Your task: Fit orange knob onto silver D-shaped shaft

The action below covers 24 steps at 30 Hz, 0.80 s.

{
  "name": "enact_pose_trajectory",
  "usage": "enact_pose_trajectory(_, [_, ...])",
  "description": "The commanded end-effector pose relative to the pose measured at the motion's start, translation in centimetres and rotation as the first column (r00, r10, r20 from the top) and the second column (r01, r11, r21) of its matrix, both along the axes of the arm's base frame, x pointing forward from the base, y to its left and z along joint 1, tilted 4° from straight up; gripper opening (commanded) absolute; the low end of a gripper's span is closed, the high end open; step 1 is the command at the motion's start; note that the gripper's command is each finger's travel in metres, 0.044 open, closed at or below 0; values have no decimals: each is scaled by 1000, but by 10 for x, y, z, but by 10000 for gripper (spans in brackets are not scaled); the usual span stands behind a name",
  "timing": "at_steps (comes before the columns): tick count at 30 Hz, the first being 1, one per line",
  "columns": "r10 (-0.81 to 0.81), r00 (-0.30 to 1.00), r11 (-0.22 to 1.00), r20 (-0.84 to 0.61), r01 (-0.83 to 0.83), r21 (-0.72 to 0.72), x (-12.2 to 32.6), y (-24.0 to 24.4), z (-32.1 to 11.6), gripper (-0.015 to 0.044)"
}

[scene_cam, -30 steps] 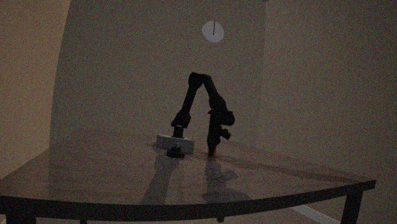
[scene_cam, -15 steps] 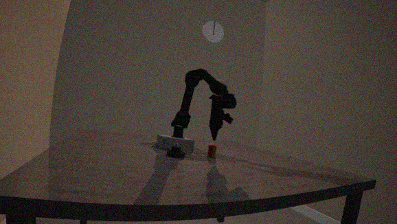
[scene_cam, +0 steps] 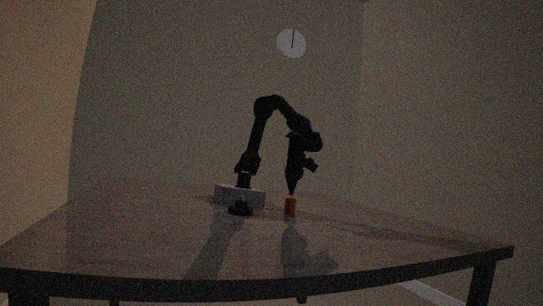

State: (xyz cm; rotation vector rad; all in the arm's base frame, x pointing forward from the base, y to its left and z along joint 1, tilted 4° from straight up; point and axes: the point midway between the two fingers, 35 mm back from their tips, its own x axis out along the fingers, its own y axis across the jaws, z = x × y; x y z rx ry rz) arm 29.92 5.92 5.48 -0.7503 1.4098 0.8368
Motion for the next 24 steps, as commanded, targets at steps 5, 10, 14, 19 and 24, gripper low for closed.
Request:
enact_pose_trajectory(5, [2,1000,1000,-2,-2,4,1,2,-12,440])
enact_pose_trajectory(10, [2,1000,1000,-2,-2,4,1,2,-20,440])
enact_pose_trajectory(14, [2,1000,1000,-2,-2,4,1,2,-27,440])
enact_pose_trajectory(19, [2,1000,1000,-2,-2,4,1,3,-35,440])
enact_pose_trajectory(24, [2,1000,1000,-2,-2,4,1,3,-43,440])
